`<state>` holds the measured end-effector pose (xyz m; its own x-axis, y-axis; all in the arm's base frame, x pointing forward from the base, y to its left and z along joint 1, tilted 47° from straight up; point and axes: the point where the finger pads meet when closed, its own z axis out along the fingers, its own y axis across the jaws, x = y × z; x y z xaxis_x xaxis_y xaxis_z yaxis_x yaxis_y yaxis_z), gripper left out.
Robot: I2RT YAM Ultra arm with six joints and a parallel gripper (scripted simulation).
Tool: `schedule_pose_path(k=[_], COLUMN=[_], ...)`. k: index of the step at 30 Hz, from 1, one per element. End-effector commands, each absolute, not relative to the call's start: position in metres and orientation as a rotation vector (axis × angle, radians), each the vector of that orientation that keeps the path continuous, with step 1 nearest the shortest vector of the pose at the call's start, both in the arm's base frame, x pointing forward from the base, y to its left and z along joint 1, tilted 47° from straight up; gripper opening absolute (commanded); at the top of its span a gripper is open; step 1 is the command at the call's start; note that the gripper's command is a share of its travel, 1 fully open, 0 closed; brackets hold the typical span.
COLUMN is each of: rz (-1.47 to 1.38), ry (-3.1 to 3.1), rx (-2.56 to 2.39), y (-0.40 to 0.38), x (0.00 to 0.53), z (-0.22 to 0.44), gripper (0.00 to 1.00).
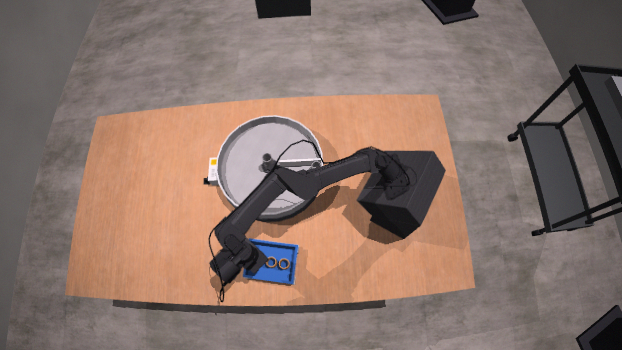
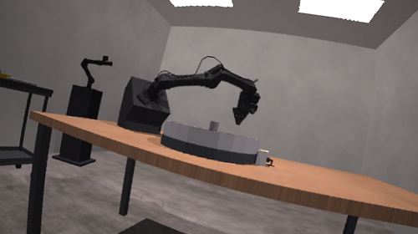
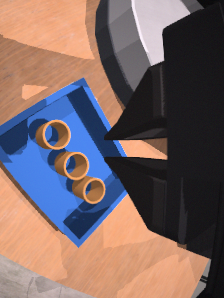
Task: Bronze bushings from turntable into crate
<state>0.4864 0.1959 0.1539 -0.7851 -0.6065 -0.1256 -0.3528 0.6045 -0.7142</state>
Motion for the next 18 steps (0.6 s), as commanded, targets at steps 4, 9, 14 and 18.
schedule_pose_path(k=[4,9,14,18], rz=[-0.966,-0.945,-0.946,-0.945], ry=[2.436,2.415,2.398,2.406], rx=[-0.794,-0.77,-0.799,-0.808], y=[0.217,0.219,0.231,0.232], x=[0.478,0.469,0.463,0.463], z=[0.166,0.19,0.19,0.185], gripper=[1.0,1.0,1.0,1.0])
